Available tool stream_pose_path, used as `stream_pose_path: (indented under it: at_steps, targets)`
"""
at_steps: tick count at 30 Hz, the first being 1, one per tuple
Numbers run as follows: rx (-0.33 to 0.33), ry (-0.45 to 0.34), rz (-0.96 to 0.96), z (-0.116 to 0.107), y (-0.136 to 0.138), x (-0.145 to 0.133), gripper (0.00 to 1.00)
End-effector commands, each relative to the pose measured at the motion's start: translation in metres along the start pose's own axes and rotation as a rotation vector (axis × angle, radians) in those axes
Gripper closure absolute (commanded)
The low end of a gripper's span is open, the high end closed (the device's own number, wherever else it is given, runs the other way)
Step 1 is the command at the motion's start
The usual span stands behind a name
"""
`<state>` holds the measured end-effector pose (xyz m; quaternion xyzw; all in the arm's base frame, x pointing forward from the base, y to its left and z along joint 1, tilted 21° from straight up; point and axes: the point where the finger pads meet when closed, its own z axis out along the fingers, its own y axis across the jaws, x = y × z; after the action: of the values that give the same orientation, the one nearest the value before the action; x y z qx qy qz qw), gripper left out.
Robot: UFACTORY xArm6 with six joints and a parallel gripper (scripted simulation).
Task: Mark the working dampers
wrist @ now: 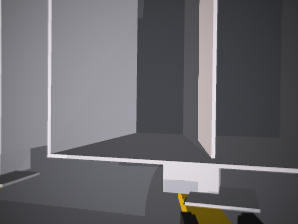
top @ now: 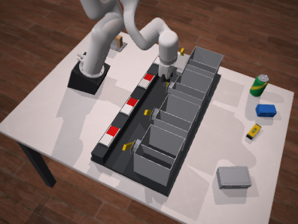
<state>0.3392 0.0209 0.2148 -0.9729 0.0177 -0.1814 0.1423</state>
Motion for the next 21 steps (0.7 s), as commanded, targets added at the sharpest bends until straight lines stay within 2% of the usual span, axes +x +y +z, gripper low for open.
stream_pose_path:
  at_steps: [1,21]
  targets:
    - [0.016,0.003,-0.002,-0.001,0.001,0.001,0.81]
    - [0.147,0.003,-0.002,0.0,0.014,0.001,0.81]
